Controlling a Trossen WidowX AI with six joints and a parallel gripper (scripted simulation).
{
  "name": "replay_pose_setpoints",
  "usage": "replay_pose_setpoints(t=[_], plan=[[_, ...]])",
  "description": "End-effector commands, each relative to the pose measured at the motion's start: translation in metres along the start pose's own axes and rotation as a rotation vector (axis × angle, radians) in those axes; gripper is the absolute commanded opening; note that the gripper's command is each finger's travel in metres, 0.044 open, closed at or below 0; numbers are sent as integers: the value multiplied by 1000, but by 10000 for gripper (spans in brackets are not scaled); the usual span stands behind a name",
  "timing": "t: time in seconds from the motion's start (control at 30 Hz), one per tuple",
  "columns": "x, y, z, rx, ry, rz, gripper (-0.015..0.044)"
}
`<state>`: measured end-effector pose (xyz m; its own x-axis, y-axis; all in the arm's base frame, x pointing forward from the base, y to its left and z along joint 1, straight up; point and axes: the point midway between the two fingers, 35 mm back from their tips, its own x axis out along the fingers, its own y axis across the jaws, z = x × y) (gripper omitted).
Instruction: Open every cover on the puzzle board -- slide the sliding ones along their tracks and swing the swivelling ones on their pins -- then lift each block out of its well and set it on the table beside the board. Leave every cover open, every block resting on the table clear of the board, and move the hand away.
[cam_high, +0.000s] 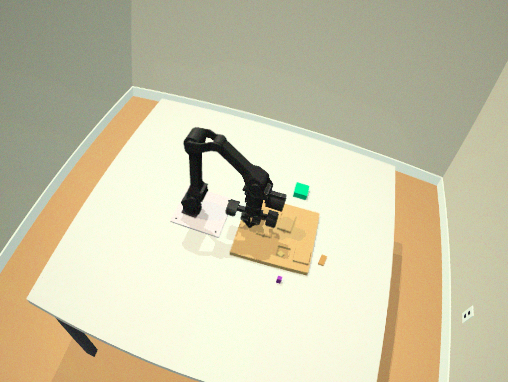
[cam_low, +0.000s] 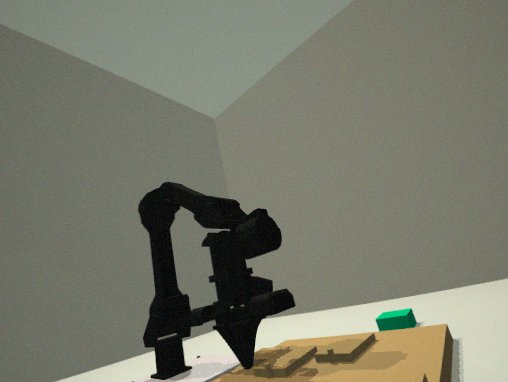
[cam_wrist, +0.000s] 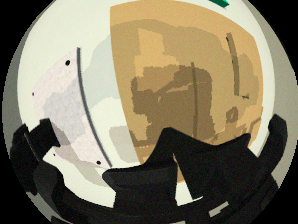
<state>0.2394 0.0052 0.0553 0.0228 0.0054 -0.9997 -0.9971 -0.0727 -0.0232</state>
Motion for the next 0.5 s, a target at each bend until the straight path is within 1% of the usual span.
replay_pose_setpoints(t=[0.0, 0.47], plan=[[2, 1, 3, -1, 2, 5, 0], [2, -1, 16, -1, 1, 5, 0]])
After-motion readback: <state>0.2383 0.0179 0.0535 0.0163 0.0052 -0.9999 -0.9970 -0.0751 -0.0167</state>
